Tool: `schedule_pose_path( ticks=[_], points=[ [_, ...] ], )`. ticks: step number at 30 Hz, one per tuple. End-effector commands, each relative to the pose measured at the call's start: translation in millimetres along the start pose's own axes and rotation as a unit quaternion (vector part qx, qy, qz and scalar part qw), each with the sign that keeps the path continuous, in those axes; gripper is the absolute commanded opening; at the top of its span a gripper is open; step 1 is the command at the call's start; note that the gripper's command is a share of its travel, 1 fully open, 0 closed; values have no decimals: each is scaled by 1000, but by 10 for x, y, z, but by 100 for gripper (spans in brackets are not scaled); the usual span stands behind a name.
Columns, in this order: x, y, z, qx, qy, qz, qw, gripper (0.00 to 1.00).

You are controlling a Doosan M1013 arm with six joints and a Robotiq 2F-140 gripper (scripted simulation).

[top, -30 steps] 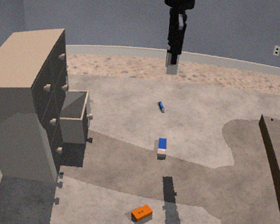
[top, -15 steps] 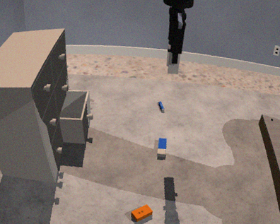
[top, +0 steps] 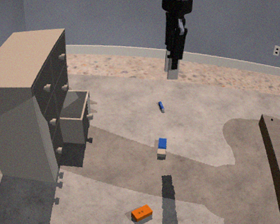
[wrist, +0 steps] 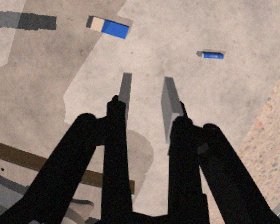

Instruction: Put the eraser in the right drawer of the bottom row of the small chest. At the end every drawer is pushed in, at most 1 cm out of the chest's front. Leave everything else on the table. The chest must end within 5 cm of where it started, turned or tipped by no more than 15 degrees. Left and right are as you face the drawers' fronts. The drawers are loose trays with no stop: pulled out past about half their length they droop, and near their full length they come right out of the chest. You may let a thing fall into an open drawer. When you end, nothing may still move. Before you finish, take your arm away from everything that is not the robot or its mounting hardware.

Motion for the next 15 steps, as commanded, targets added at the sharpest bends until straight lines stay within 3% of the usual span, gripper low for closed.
schedule_pose_path(
  ticks=[1, 3, 5, 8, 12, 15],
  points=[
    [76, -107, 303, 1, 1, -138, 990, 20],
    [76, -107, 303, 1, 1, -138, 990, 20],
    [124, -203, 537, 1, 1, -242, 970, 20],
    [179, -371, 897, -2, -1, -317, 948, 20],
    [206, -560, 1264, -3, -5, -433, 902, 20],
    [207, -631, 1393, -3, -5, -514, 857, 20]
  ],
)
Point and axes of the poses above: the point where the finger pads meet when closed, its own z axis out along the fingers, its own y axis across the jaws, x = y × z, the point moved 9 cm from there along -z, back along the fingers, and after that the axes turned 3 degrees about -z, right-handed, at the moved point
